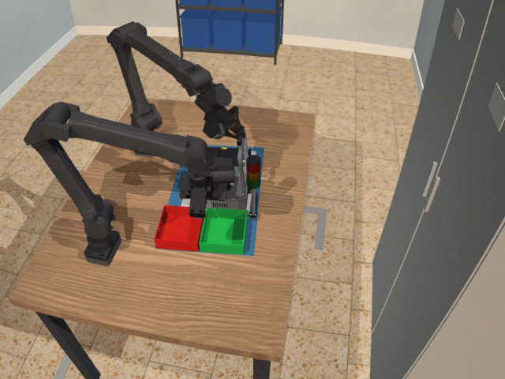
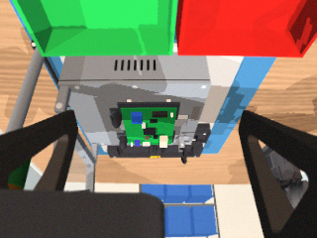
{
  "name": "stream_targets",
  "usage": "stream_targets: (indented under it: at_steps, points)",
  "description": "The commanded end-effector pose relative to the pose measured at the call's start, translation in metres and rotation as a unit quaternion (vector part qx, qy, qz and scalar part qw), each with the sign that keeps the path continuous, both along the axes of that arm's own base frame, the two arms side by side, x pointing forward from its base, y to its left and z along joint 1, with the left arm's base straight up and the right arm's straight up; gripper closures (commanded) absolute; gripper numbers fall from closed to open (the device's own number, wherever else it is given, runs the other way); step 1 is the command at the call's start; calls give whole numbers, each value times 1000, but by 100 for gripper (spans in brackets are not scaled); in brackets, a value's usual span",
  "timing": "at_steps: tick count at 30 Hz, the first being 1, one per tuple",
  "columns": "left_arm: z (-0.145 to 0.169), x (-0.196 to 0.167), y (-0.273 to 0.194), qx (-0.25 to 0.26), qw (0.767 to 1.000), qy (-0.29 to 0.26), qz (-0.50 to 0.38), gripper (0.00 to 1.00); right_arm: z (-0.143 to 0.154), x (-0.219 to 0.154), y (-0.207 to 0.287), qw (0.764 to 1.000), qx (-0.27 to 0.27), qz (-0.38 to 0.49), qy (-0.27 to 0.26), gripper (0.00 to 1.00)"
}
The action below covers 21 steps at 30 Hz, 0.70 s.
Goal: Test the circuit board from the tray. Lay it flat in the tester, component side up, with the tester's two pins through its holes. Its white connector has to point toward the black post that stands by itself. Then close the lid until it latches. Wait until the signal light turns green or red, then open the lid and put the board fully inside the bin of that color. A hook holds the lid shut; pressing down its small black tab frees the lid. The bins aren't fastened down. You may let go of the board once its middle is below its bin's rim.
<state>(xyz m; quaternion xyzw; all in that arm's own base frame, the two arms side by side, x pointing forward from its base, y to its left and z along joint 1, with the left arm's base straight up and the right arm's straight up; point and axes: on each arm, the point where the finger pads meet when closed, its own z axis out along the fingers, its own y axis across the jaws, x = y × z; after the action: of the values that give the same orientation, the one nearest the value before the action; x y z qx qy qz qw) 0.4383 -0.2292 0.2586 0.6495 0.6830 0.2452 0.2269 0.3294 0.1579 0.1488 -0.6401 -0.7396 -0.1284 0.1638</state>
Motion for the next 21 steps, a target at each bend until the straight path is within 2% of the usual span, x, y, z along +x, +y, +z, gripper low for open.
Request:
stream_targets:
  at_steps: [1, 5, 21]
  points:
    - [9, -10, -1, -6, 999, -36, -3, 91, 13, 10, 3, 1000, 5, -6, -14, 0]
    - [8, -16, -1, -5, 999, -53, -3, 91, 13, 10, 3, 1000, 5, -6, -14, 0]
    - [-5, -59, -2, 4, 984, -175, -5, 91, 13, 10, 3, 1000, 5, -6, -14, 0]
